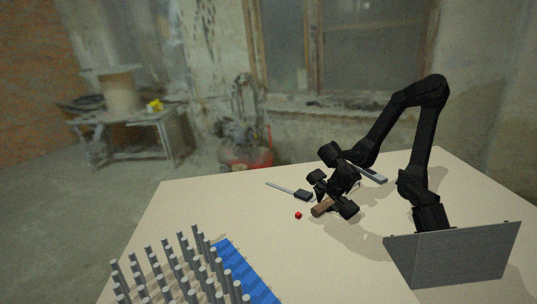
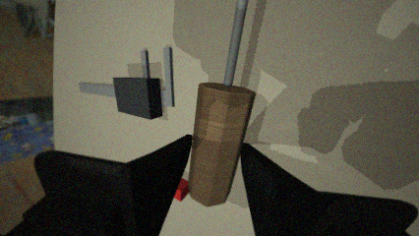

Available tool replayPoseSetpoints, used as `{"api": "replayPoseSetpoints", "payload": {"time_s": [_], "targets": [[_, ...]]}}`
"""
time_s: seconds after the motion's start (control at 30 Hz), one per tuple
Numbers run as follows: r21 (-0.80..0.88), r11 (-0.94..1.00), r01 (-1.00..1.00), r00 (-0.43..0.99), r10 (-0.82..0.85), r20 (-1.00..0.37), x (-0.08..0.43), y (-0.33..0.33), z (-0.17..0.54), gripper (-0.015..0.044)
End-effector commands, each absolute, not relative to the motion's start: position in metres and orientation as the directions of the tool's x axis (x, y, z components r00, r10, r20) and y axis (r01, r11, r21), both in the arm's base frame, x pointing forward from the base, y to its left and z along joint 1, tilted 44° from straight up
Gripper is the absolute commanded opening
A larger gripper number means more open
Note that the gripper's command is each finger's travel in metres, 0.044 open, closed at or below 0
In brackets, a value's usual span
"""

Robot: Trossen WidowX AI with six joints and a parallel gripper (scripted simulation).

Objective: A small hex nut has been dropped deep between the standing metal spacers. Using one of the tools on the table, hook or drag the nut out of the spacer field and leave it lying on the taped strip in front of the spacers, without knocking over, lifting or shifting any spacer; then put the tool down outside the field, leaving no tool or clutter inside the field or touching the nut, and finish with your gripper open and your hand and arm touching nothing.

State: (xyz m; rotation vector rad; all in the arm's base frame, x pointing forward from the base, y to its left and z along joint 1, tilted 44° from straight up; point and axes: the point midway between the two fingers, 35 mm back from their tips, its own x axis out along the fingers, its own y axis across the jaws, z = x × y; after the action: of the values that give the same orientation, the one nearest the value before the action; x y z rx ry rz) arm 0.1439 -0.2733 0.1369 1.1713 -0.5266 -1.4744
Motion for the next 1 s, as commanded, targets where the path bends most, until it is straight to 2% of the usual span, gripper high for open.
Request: {"api": "replayPoseSetpoints", "payload": {"time_s": [0.0, 0.37, 0.7, 0.97], "targets": [[0.833, -0.277, 0.478, 0.118, -0.92, -0.374, 0.144, -0.273, 0.137, 0.0157], [0.833, -0.277, 0.478, 0.118, -0.92, -0.374, 0.144, -0.273, 0.137, 0.044], [0.839, -0.274, 0.471, 0.124, -0.921, -0.37, 0.154, -0.228, 0.186, 0.044], [0.839, -0.272, 0.471, 0.125, -0.921, -0.369, 0.154, -0.225, 0.189, 0.044]]}}
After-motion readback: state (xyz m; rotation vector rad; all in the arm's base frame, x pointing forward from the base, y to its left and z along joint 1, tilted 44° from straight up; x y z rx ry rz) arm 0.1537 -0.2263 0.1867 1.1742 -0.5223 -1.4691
